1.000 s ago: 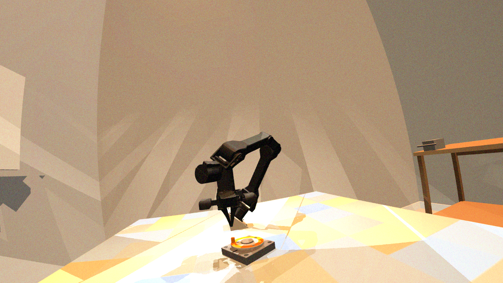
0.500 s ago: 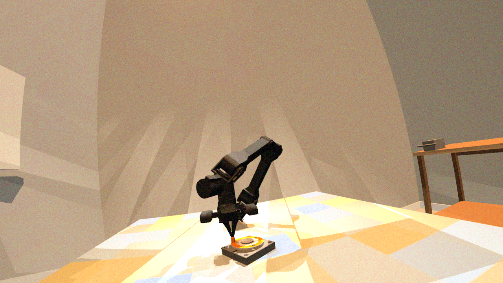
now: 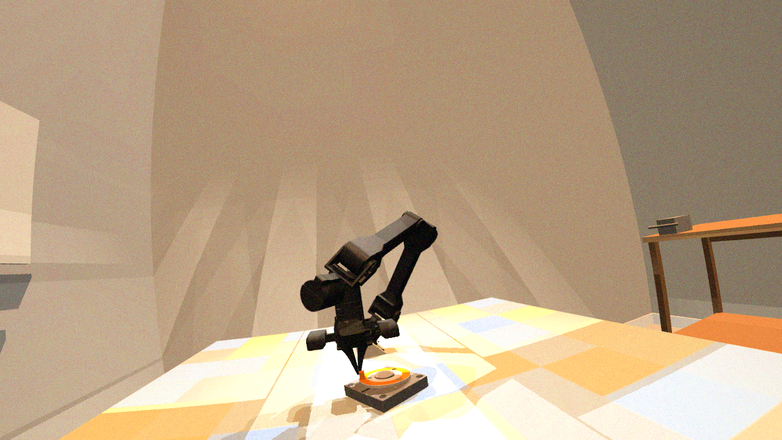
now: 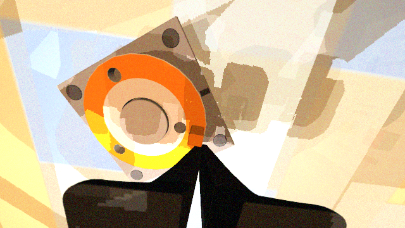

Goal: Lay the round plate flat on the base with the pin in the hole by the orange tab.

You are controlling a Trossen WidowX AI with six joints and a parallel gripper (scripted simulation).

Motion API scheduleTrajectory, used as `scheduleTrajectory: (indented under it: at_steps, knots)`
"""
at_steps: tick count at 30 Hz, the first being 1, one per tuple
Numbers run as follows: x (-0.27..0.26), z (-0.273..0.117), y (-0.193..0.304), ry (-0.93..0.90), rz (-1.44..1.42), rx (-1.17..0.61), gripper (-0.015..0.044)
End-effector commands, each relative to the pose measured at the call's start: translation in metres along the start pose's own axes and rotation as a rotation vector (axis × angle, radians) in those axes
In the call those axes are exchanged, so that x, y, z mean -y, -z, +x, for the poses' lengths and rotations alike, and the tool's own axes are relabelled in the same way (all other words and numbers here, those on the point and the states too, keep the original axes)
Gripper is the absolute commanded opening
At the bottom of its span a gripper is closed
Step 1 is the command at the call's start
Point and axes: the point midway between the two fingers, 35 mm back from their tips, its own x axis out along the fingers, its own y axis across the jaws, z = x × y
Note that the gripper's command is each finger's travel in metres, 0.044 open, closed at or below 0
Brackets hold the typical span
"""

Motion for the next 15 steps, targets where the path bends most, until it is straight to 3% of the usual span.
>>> scheduleTrajectory:
  at_steps: [1, 15]
  knots:
    - [0.0, -0.002, -0.007, 0.0, -0.003, 0.009, 0.0]
    - [0.0, -0.003, -0.022, 0.0, -0.004, 0.01, 0.0]
